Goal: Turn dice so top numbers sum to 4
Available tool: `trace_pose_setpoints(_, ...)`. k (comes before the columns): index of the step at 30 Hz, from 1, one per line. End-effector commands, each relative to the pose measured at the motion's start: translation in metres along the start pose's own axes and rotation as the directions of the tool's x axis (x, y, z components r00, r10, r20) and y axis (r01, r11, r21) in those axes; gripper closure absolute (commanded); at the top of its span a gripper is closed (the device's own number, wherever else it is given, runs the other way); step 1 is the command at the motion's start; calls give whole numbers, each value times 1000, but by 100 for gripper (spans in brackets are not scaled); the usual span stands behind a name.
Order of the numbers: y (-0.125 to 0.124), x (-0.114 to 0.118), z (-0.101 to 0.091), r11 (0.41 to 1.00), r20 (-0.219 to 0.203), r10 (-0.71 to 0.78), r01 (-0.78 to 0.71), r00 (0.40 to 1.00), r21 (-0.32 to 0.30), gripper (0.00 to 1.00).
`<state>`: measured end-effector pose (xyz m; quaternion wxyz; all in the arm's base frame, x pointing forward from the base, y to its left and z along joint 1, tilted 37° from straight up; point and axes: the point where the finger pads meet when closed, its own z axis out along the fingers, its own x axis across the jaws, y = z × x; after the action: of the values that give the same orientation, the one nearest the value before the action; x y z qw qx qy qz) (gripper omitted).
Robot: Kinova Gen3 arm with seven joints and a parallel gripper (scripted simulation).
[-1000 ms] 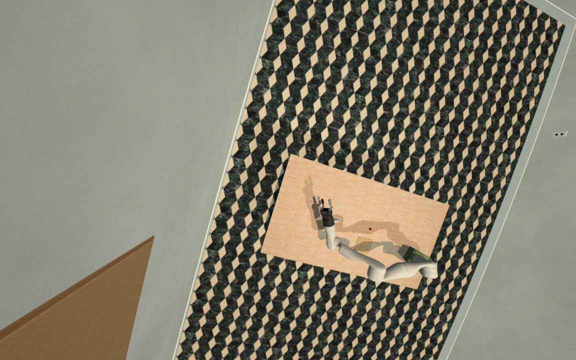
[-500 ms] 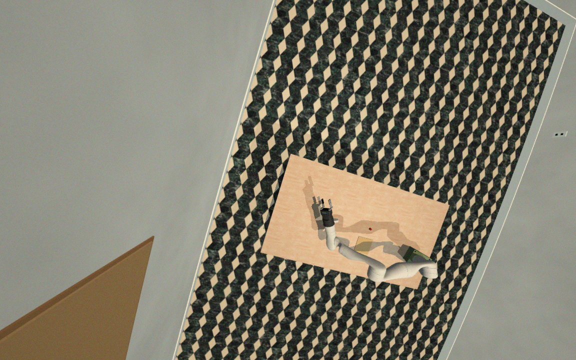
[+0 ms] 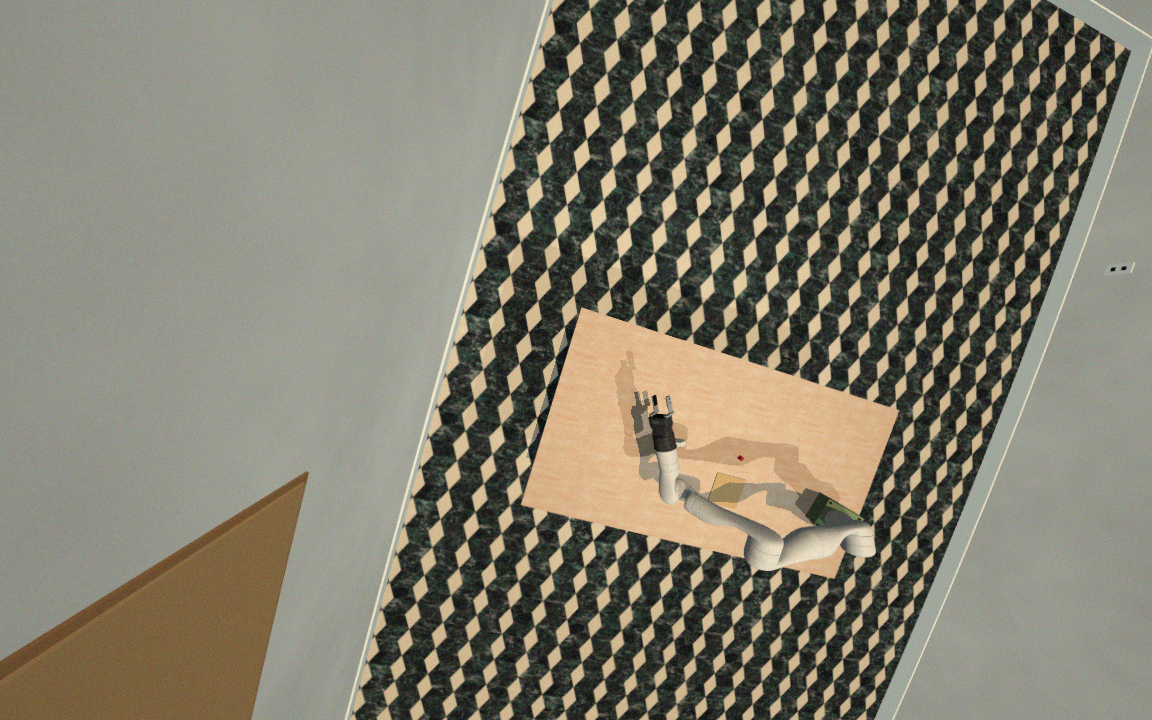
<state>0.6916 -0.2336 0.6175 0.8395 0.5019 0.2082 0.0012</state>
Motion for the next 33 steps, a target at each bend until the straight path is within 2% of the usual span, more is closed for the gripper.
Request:
trace_pose_setpoints(1, 8, -19, 4, 1000, 1, 18, -18, 1000, 16, 0)
trace_pose_setpoints(6, -28, -49, -4, 985, -85, -42, 56, 995, 166, 0)
trace_pose_setpoints(9, -60, -70, -17, 957, -169, -68, 112, 983, 266, 0)
trace_pose_setpoints(12, -97, -89, -39, 916, -275, -74, 175, 959, 361, 0)
trace_pose_setpoints(26, -97, -89, -39, 916, -275, -74, 175, 959, 361, 0)
trace_pose_setpoints(27, -111, -95, -48, 900, -314, -71, 197, 947, 390, 0)
trace_pose_setpoints(33, -111, -95, -48, 900, -314, -71, 197, 947, 390, 0)
